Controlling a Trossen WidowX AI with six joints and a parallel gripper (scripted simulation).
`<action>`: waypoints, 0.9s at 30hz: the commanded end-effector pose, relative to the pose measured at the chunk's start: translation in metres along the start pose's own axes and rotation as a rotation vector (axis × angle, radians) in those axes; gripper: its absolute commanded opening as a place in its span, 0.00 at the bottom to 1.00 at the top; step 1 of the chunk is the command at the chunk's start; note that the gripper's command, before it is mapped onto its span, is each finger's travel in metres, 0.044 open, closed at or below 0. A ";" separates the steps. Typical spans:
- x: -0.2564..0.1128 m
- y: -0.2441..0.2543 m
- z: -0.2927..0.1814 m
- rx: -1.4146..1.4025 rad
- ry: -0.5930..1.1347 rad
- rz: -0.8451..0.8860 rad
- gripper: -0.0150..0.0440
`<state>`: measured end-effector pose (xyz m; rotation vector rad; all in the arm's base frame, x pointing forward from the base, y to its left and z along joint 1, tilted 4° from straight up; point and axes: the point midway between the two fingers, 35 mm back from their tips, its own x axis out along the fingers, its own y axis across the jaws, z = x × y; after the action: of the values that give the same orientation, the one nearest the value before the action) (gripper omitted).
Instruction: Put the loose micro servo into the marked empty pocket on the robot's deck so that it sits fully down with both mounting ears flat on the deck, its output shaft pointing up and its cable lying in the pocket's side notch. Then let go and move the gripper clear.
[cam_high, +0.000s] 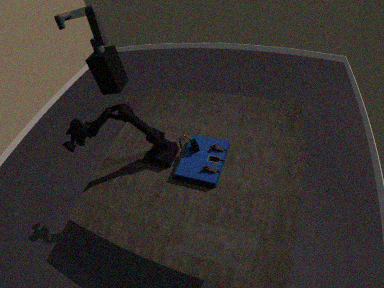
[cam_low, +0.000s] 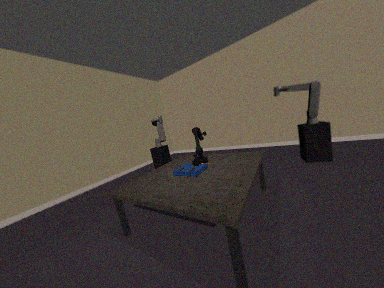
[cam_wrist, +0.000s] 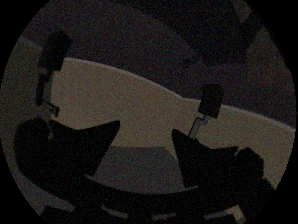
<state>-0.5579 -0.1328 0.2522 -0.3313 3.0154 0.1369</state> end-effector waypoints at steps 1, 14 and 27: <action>0.000 -0.001 0.000 -0.004 -0.001 -0.002 0.98; -0.016 -0.069 -0.004 -0.181 -0.019 -0.126 1.00; -0.042 -0.135 0.000 -0.406 -0.032 -0.256 1.00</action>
<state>-0.4925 -0.2521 0.2419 -0.7197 2.8637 0.6808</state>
